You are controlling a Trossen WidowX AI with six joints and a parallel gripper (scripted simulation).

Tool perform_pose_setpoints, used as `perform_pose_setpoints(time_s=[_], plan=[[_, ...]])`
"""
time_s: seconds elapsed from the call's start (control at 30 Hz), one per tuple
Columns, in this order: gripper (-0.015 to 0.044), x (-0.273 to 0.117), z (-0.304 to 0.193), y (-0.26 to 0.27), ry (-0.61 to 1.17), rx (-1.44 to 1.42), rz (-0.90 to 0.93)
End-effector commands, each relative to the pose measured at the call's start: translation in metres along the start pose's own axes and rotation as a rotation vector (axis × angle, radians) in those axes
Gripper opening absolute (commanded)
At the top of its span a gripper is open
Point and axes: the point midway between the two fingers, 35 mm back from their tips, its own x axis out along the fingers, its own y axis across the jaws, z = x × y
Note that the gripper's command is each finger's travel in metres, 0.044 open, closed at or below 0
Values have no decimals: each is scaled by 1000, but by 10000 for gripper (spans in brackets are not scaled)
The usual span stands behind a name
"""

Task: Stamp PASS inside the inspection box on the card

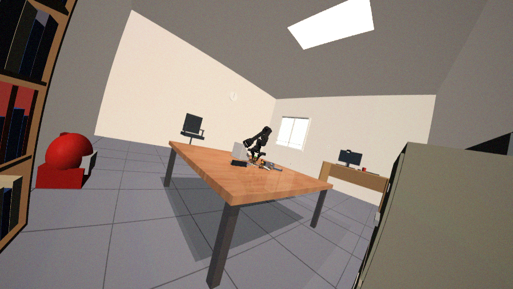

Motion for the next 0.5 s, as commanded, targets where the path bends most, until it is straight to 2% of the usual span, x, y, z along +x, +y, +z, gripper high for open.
perform_pose_setpoints(time_s=[0.0, 0.47], plan=[[0, 5, -1, -2, 8, 9, 0], [0, 14, -2, -2, 9, 10, 1]])
